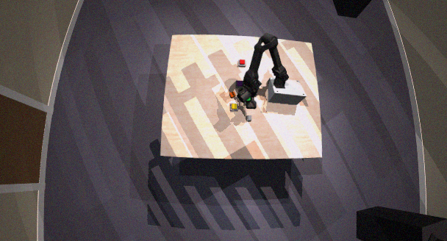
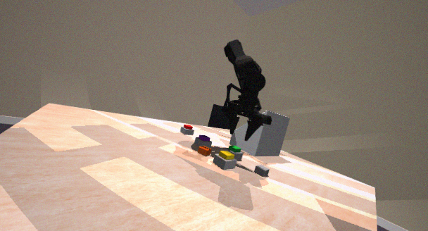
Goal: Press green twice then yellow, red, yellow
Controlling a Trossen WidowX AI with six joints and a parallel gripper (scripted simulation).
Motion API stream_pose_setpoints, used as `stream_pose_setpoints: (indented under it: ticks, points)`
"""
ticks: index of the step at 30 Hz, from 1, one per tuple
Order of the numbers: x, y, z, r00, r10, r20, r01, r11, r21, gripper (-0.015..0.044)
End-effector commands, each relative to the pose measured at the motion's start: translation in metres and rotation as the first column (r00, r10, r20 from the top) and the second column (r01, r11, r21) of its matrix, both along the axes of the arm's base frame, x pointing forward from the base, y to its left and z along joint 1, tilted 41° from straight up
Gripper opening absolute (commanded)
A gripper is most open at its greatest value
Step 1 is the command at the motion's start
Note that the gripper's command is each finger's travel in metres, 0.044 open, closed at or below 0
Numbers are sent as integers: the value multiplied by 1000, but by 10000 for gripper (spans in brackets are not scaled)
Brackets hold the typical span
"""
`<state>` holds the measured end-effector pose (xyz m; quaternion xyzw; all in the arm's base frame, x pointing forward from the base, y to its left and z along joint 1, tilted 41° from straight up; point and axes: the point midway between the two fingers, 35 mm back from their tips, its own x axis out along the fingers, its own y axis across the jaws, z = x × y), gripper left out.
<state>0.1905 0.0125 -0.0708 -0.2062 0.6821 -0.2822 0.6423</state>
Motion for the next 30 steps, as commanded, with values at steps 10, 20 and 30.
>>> stream_pose_setpoints:
  ticks: [10,20,30]
  points:
    - [-3,-9,-8,1000,10,-3,-10,1000,-5,20]
    - [-3,-12,-12,1000,11,-3,-11,1000,-5,20]
    - [-5,-23,-24,1000,11,-3,-11,1000,-6,20]
